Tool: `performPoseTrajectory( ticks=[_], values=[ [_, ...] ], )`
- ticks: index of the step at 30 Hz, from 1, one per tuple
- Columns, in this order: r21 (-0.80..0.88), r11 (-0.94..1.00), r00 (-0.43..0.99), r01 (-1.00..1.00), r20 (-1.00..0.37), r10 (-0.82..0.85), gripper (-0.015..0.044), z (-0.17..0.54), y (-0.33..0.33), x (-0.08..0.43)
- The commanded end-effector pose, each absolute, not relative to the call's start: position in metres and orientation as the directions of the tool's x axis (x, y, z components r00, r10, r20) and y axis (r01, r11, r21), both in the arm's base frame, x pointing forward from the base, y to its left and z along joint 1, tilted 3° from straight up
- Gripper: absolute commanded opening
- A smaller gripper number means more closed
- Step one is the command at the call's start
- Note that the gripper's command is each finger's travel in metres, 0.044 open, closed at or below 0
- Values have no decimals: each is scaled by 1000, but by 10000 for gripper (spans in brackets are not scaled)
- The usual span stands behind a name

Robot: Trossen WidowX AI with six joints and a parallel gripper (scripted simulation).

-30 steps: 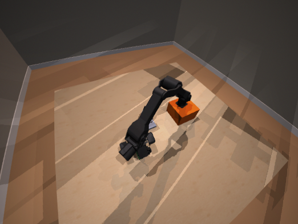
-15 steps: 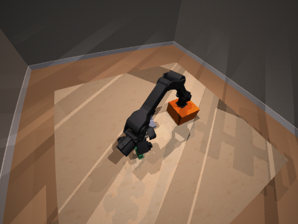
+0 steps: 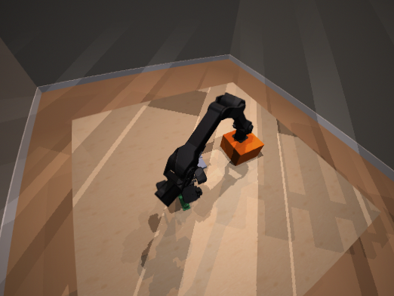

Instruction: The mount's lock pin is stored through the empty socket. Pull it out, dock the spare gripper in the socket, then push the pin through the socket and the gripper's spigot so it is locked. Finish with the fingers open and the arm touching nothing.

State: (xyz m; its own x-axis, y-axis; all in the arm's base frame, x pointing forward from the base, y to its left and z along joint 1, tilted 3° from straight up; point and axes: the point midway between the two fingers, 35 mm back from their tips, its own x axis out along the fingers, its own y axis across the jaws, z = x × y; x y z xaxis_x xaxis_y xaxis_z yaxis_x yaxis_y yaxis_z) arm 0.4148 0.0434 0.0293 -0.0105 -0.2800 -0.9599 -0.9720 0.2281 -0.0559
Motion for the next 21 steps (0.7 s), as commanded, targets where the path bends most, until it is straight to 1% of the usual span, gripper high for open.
performPoseTrajectory(
  ticks=[1, 21],
  values=[
    [-58, 229, -8, -972, -960, -279, 0, 32, 46, 409],
    [-54, 214, -8, -975, -960, -279, 0, 41, 58, 359]
  ],
)
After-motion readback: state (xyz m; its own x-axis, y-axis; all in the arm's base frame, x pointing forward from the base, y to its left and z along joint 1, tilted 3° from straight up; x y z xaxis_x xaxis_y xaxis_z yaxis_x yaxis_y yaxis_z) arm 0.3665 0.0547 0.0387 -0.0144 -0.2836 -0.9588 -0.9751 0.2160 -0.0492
